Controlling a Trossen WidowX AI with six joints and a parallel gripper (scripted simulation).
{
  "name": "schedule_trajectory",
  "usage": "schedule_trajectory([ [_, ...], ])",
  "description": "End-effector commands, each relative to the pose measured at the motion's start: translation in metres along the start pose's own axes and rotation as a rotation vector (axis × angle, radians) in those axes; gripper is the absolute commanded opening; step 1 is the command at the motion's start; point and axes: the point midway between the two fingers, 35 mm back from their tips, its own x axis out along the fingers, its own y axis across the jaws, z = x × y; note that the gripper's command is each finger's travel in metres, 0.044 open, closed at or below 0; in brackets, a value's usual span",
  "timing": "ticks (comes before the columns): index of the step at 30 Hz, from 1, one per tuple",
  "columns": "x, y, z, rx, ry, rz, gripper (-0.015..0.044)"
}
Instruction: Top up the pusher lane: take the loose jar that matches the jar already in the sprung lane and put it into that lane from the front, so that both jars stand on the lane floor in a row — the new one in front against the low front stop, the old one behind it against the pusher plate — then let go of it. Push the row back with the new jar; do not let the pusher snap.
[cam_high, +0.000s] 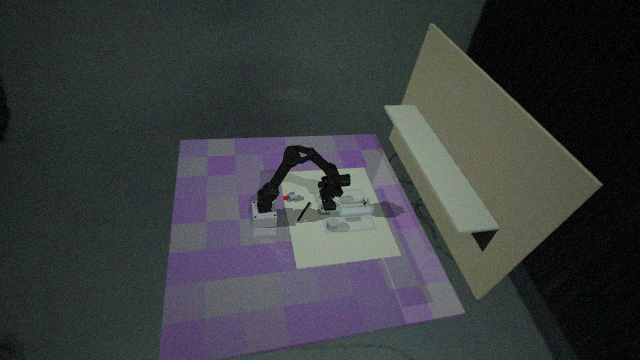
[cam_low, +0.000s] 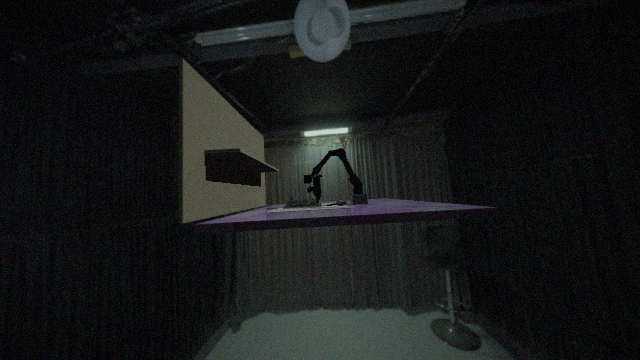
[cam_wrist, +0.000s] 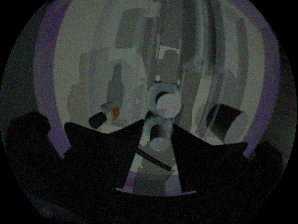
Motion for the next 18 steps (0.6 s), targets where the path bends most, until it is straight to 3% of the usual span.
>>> schedule_trajectory([
  [1,-0.0002,0.0001,-0.0002,-0.003,-0.011,0.002,0.0],
  [13,-0.0001,-0.0001,-0.0015,-0.003,-0.011,0.002,0.0],
  [18,0.0001,-0.0001,-0.0012,-0.003,-0.011,0.002,0.0131],
])
